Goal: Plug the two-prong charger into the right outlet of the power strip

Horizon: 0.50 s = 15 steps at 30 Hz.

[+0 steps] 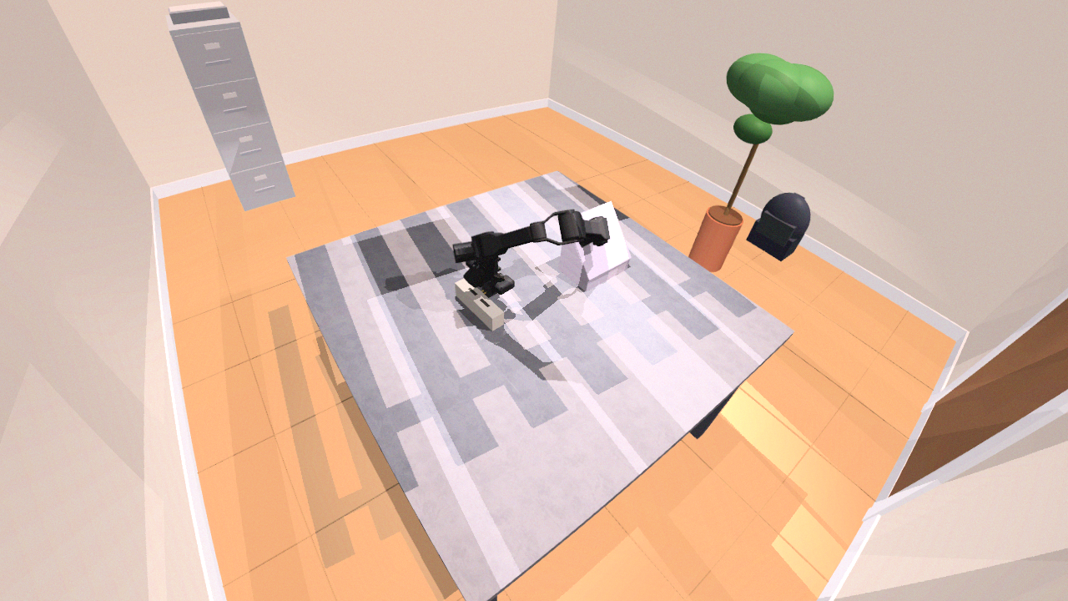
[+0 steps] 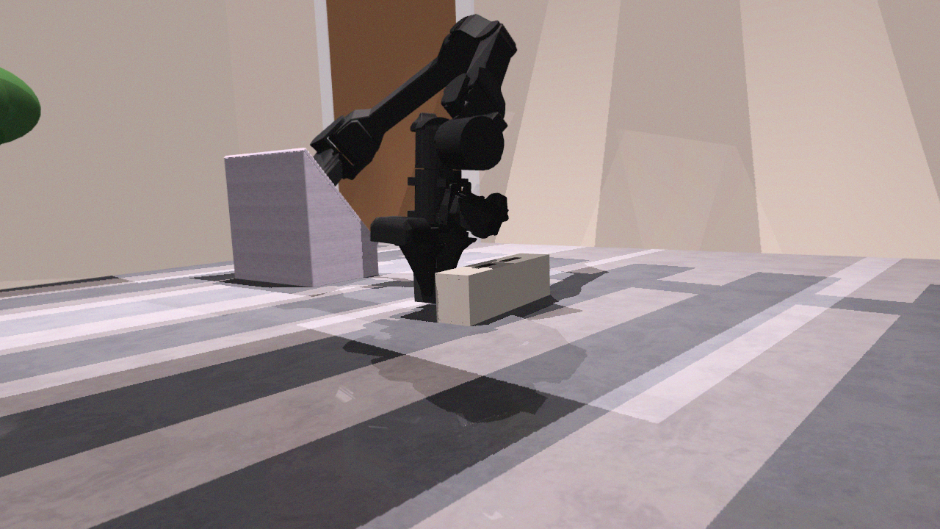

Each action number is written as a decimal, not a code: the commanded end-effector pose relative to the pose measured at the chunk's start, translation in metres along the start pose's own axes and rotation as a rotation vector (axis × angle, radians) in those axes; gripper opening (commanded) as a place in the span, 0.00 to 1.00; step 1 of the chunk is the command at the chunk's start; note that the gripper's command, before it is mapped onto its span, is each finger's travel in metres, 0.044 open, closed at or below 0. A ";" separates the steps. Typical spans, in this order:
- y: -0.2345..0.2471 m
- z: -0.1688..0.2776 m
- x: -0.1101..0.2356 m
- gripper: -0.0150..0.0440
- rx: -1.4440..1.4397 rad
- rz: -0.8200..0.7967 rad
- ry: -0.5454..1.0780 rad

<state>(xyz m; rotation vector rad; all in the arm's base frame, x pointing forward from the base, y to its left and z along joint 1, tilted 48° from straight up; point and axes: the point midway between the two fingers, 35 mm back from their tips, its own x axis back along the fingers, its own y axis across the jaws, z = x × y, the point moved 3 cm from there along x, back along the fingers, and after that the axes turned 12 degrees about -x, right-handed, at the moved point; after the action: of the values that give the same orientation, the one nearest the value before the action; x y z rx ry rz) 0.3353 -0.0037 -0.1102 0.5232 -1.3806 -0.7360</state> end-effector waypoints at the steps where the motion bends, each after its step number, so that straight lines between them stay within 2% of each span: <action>1: 0.001 -0.001 0.000 0.25 -0.009 -0.005 0.001; 15: 0.002 -0.004 0.000 0.25 -0.008 -0.005 0.001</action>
<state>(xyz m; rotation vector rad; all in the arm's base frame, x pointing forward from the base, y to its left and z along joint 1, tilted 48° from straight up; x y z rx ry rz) 0.3391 -0.0034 -0.1095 0.5231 -1.3798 -0.7364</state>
